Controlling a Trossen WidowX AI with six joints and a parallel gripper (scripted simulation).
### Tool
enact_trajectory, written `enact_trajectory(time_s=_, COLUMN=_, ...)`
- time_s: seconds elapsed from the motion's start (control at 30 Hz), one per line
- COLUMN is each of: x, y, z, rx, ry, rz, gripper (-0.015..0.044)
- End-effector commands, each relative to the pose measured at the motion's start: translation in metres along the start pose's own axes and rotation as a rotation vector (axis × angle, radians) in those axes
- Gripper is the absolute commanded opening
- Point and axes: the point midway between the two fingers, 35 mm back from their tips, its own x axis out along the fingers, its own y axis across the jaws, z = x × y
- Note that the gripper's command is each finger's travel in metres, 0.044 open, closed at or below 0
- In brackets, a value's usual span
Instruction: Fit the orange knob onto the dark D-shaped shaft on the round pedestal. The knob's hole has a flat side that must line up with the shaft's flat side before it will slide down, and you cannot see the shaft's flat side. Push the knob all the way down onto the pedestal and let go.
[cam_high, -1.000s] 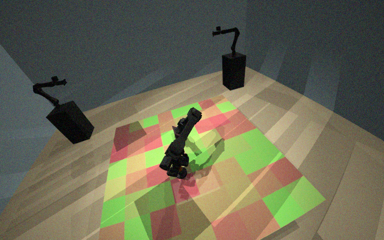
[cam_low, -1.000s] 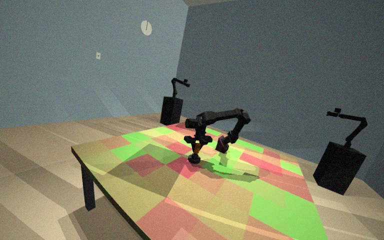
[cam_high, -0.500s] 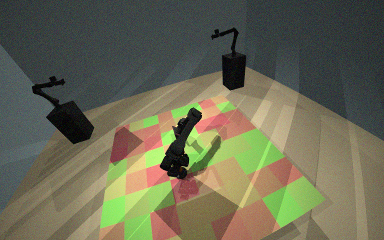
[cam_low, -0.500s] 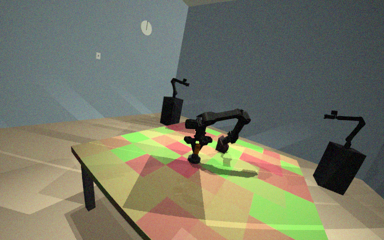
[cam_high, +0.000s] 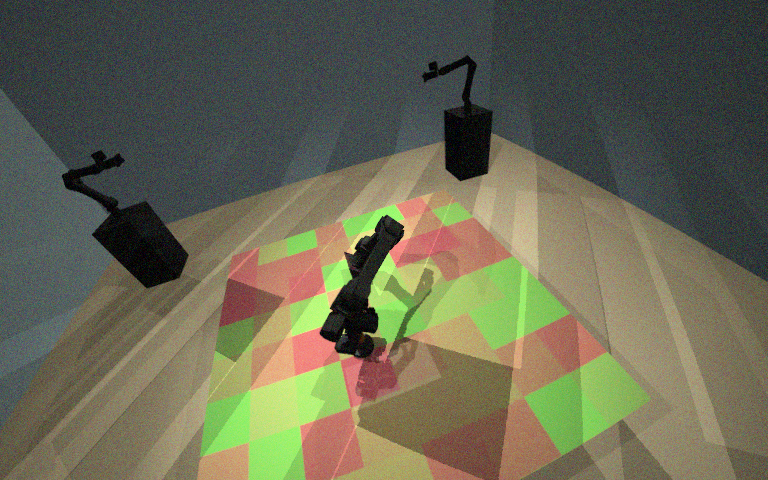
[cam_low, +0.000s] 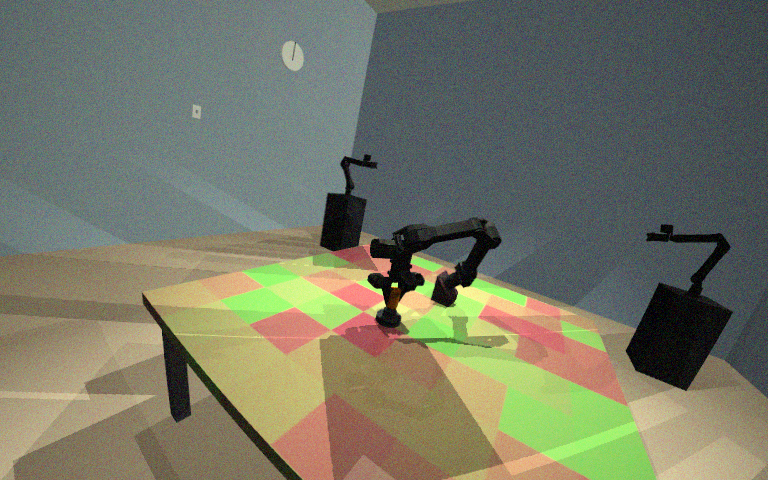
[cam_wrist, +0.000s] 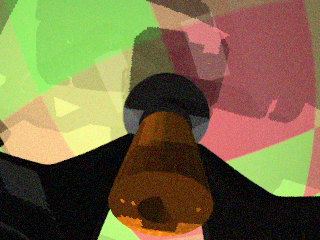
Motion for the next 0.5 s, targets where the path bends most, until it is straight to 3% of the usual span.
enact_trajectory(time_s=0.0, x=0.0, y=0.0, z=0.0, rx=-0.009, ry=-0.001, rz=-0.001, gripper=0.0)
enact_trajectory(time_s=0.47, x=0.01, y=0.0, z=-0.001, rx=0.036, ry=-0.001, rz=-0.001, gripper=0.0)
